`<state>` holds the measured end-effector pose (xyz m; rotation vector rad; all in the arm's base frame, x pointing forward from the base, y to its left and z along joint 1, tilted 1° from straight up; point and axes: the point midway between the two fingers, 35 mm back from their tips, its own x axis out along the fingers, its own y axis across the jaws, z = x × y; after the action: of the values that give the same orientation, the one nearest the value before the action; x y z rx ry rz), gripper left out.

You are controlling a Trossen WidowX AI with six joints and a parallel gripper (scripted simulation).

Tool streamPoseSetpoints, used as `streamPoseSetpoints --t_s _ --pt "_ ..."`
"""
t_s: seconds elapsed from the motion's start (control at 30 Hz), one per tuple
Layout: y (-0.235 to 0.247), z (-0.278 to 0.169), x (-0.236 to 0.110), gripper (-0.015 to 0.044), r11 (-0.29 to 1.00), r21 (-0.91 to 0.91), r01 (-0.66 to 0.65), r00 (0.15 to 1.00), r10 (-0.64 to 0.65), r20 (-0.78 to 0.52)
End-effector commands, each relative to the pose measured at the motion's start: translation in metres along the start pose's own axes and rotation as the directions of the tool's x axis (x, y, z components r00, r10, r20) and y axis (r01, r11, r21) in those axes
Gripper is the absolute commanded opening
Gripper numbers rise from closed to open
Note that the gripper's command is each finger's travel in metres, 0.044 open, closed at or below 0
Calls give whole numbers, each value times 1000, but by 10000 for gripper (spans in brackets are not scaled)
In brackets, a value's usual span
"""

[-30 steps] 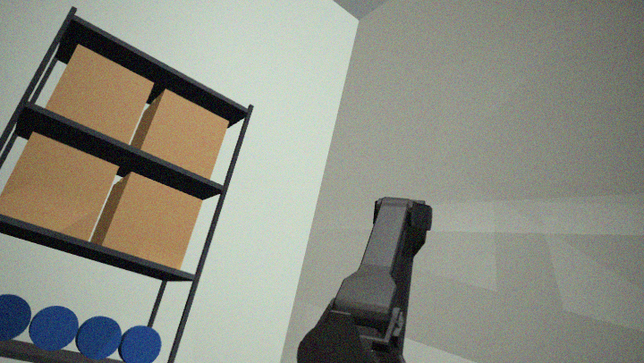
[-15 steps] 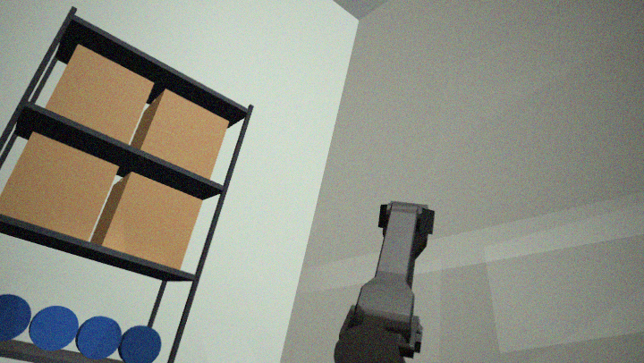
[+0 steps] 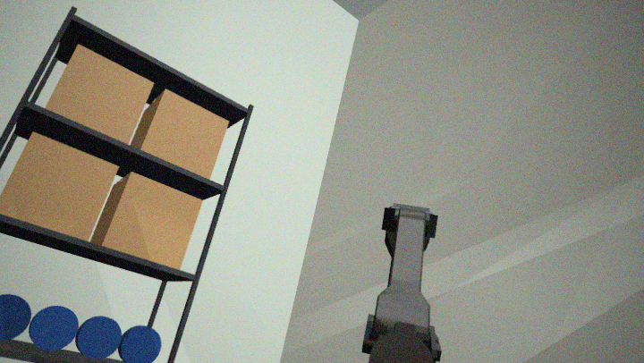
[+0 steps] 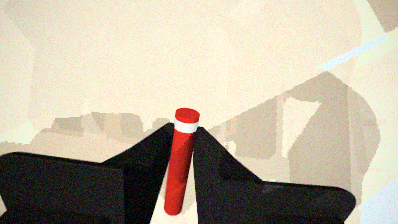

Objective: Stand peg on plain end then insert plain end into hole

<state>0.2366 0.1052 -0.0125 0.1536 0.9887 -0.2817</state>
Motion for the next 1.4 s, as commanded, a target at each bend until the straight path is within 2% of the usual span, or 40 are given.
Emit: streamPoseSetpoints --t_s 0.0,1.37 --pt "0 0 -3 49 1000 5 -2 999 2 39" --pt "0 -19 -23 49 1000 4 -1 924 0 381"
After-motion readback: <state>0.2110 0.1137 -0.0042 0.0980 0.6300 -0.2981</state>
